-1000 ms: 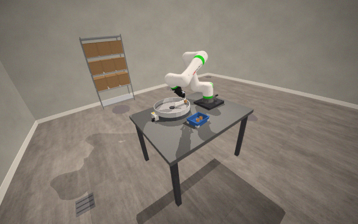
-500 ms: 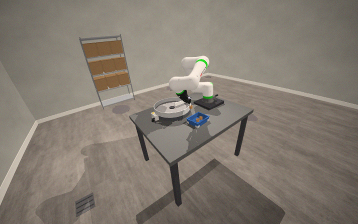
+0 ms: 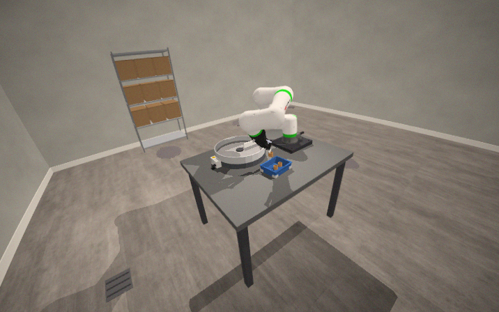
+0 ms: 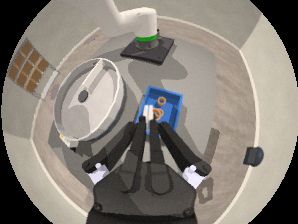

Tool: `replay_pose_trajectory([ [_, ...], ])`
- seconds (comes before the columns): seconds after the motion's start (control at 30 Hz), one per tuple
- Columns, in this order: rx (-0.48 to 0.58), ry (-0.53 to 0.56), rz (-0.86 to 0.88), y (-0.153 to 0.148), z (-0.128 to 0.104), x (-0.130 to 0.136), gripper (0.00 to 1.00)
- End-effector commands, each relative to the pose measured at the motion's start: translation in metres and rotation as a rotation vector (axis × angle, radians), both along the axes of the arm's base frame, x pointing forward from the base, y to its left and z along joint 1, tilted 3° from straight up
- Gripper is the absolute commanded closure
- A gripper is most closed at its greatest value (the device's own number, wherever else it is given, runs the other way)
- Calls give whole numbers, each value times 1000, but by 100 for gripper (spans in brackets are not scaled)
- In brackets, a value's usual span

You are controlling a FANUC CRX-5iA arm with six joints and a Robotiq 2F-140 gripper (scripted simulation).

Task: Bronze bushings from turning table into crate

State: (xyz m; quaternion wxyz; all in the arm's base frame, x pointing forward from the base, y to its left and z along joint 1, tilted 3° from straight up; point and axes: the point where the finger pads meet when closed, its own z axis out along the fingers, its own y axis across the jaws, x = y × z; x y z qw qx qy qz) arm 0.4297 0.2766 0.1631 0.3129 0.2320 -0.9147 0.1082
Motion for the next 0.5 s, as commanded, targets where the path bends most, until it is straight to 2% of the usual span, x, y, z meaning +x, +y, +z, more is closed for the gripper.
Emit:
replay_pose_trajectory([
  [0.0,-1,2,-1,9,0,3,100],
  [0.47,-1,2,-1,13,0,3,100],
])
